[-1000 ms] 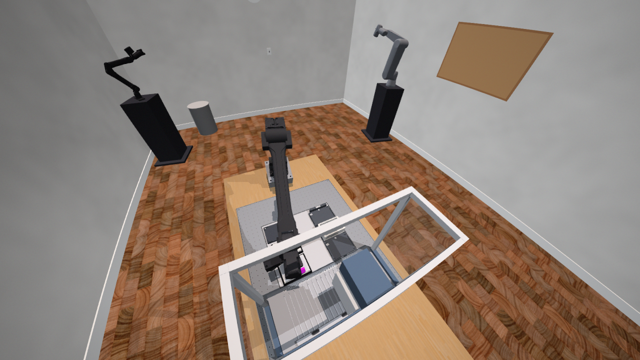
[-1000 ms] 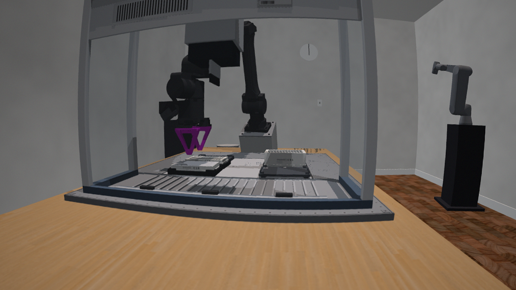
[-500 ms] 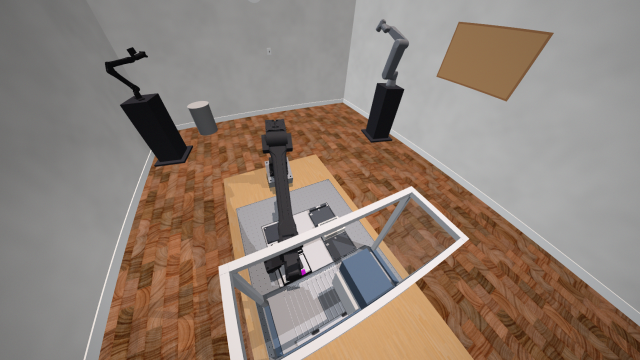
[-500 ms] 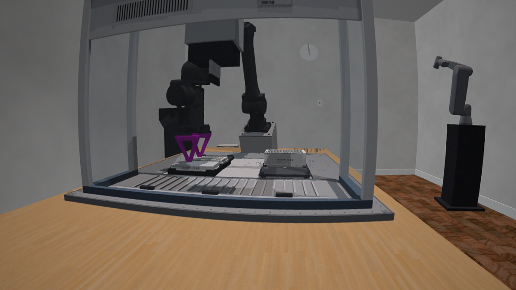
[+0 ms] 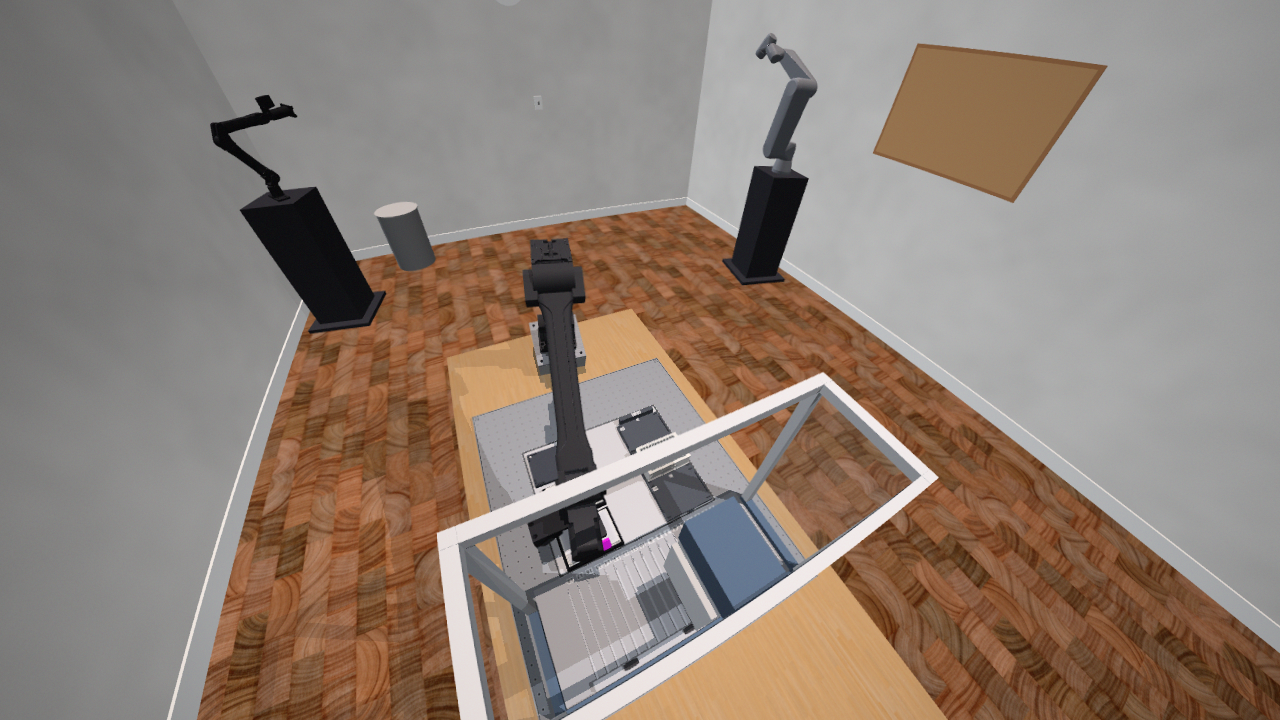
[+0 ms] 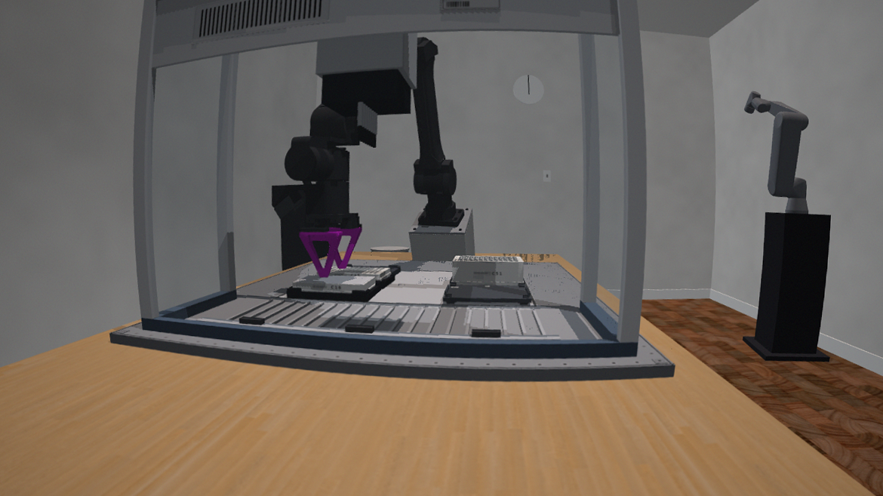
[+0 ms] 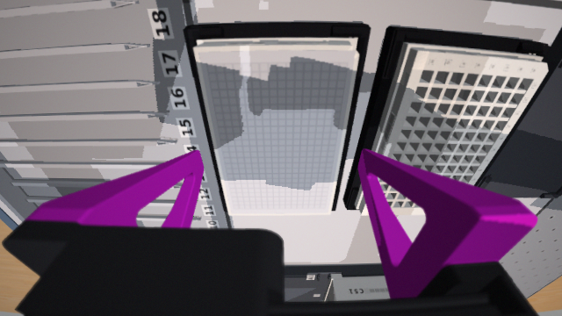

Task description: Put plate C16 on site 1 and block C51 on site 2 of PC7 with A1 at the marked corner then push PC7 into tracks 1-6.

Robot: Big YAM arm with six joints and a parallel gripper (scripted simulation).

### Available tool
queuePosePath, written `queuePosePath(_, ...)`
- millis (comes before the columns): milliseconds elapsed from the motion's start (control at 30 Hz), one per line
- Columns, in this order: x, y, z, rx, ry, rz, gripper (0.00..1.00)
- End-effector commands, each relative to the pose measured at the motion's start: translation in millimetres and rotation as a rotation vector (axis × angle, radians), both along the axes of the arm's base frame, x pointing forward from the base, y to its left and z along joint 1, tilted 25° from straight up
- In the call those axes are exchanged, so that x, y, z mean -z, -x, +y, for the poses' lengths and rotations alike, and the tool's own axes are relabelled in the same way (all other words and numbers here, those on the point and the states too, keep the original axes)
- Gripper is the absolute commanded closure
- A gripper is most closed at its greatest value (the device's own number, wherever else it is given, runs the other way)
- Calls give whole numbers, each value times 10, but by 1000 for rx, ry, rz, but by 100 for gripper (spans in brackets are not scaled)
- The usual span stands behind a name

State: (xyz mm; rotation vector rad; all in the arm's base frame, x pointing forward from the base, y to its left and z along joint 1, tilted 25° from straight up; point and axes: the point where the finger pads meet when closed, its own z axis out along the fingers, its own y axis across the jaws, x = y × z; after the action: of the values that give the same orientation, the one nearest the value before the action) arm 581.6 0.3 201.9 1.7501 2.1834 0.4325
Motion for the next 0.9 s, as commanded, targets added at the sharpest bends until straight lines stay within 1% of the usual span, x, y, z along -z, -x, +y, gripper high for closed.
queuePosePath(0, -322, -89, 81, -7, 0, -66, 0)
queuePosePath(167, -322, -89, 81, -7, 0, -66, 0)
queuePosePath(200, -364, -152, 103, -1, 0, -72, 0)
queuePosePath(233, -364, -152, 104, -1, -1, -71, 0)
queuePosePath(300, -307, -122, 105, -5, 0, -60, 0)
queuePosePath(500, -304, -122, 105, -6, 1, -60, 0)
queuePosePath(533, -249, -84, 38, -1, 2, -49, 0)
queuePosePath(667, -249, -84, 38, -1, 2, -49, 0)
queuePosePath(700, -215, -141, 105, -7, 1, -51, 0)
queuePosePath(733, -134, -150, 104, -7, 1, -42, 0)
queuePosePath(867, 1, -106, 98, -8, 2, -22, 0)
